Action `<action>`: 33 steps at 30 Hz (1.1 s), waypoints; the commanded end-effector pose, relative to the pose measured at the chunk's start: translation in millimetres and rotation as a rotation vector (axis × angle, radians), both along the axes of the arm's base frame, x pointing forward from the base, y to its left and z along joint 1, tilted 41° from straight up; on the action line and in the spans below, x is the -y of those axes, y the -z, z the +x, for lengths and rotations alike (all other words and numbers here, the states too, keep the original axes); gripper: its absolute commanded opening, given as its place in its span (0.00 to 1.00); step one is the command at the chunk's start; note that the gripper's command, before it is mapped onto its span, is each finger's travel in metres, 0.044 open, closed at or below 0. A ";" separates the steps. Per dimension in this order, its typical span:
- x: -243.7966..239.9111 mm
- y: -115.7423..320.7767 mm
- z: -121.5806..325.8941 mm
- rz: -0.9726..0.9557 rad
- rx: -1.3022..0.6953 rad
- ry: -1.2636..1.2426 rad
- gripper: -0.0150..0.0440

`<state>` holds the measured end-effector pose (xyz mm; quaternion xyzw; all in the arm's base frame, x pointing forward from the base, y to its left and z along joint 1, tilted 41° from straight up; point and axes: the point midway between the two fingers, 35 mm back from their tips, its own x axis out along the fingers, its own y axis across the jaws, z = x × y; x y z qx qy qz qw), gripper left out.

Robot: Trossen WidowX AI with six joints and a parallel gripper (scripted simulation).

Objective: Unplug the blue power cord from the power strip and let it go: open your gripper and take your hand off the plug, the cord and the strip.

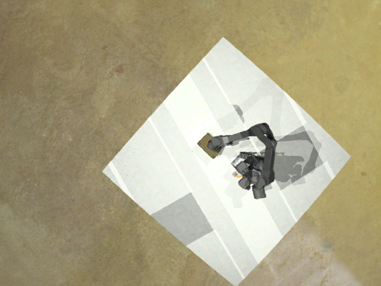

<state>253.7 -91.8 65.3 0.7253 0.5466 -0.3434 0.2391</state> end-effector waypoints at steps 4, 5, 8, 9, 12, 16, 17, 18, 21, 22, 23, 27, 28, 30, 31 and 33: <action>3.4 2.2 -0.7 0.000 -0.001 0.002 0.25; 4.5 3.2 -0.9 0.000 -0.001 0.002 0.25; 8.3 6.2 -1.6 -0.001 -0.001 0.002 0.25; 9.6 7.3 -1.8 -0.001 -0.001 0.002 0.25; 13.4 10.3 -2.7 -0.002 -0.001 0.003 0.25; 18.4 14.4 -4.0 -0.002 -0.002 0.003 0.25; 19.7 15.4 -4.3 -0.002 -0.002 0.003 0.25; 21.0 16.3 -4.7 -0.002 -0.002 0.003 0.25; 24.9 19.2 -6.0 -0.003 -0.002 0.004 0.25; 26.2 20.1 -6.5 -0.003 -0.002 0.004 0.25; 27.5 21.0 -7.0 -0.003 -0.002 0.004 0.25; 32.7 24.4 -9.1 -0.003 -0.002 0.004 0.25; 33.9 25.3 -9.7 -0.003 -0.002 0.004 0.25; 36.5 27.0 -10.9 -0.003 -0.002 0.005 0.25; 37.7 27.8 -11.5 -0.003 -0.002 0.005 0.25; 40.2 29.5 -12.7 -0.003 -0.002 0.005 0.25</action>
